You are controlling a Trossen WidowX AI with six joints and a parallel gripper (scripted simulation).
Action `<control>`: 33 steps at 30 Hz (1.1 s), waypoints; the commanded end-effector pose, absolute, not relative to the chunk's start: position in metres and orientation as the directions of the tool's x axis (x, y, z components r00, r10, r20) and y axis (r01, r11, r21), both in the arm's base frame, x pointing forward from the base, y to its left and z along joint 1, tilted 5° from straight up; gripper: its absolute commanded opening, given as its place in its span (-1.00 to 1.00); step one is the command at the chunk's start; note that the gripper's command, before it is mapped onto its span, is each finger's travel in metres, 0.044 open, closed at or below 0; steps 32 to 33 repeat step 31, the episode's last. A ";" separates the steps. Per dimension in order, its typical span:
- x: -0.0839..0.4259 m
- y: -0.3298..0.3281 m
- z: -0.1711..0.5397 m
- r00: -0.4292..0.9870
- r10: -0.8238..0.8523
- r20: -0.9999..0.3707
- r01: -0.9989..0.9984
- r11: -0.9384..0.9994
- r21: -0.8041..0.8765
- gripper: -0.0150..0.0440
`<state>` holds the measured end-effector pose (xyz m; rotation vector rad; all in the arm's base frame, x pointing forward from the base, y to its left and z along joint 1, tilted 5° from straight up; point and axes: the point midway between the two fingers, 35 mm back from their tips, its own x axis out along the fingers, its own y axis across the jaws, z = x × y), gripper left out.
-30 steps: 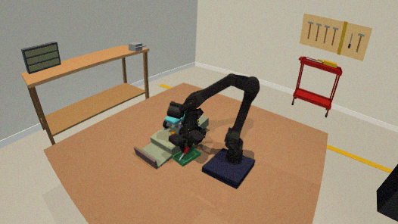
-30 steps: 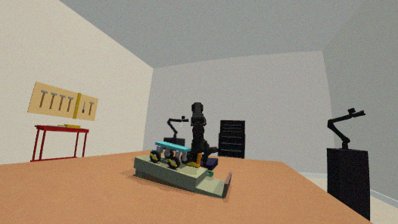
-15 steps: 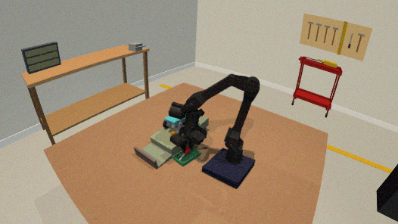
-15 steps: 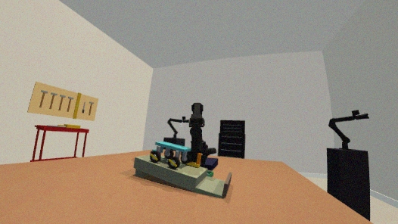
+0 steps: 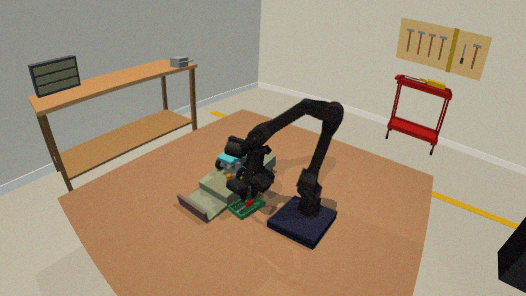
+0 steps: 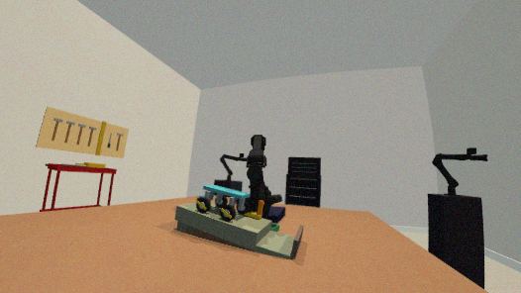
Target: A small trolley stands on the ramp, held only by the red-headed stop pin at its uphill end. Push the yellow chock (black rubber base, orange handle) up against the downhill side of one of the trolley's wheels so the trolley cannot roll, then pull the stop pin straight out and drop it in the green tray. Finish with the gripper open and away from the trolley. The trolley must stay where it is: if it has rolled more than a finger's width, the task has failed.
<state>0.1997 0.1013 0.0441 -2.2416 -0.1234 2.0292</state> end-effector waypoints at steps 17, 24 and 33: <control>0.194 0.101 0.076 0.097 0.142 -0.985 -0.014 -0.990 -0.144 0.93; 0.192 0.101 0.097 0.096 0.142 -0.985 -0.014 -0.990 -0.144 1.00; 0.189 0.102 0.121 0.096 0.142 -0.985 -0.014 -0.989 -0.144 1.00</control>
